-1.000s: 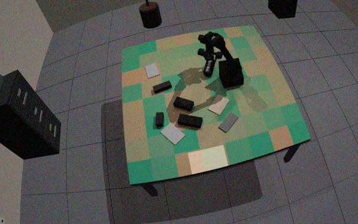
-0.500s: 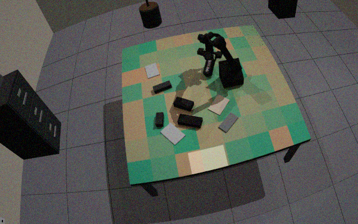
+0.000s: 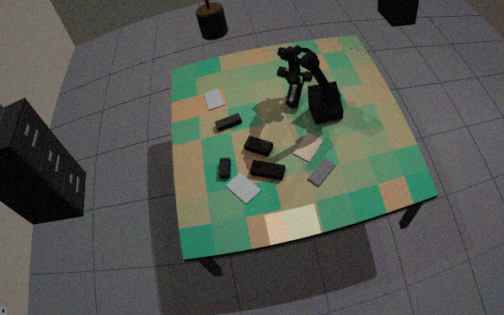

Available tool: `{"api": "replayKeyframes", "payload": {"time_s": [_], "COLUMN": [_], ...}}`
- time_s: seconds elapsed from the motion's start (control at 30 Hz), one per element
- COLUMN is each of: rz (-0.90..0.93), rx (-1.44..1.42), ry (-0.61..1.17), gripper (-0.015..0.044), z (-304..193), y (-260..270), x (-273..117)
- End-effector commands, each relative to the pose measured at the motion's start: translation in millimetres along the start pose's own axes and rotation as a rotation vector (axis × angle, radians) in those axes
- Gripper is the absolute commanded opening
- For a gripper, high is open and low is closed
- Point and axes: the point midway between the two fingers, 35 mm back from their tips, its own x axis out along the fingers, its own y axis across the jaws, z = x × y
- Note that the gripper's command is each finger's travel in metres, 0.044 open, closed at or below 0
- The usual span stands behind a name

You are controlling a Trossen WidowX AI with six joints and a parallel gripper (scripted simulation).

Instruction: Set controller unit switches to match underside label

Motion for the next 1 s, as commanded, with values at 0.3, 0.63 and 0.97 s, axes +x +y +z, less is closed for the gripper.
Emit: {"api": "replayKeyframes", "payload": {"time_s": [0.3,0.63,0.97], "rz": [-0.013,-0.013,-0.013], "rx": [0.004,0.004,0.003], "ry": [-0.007,-0.008,-0.008], "gripper": [0.0335,0.0335,0.0335], "z": [9,15,22], "y": [-2,-2,-2], "x": [-11,-17,-22]}}
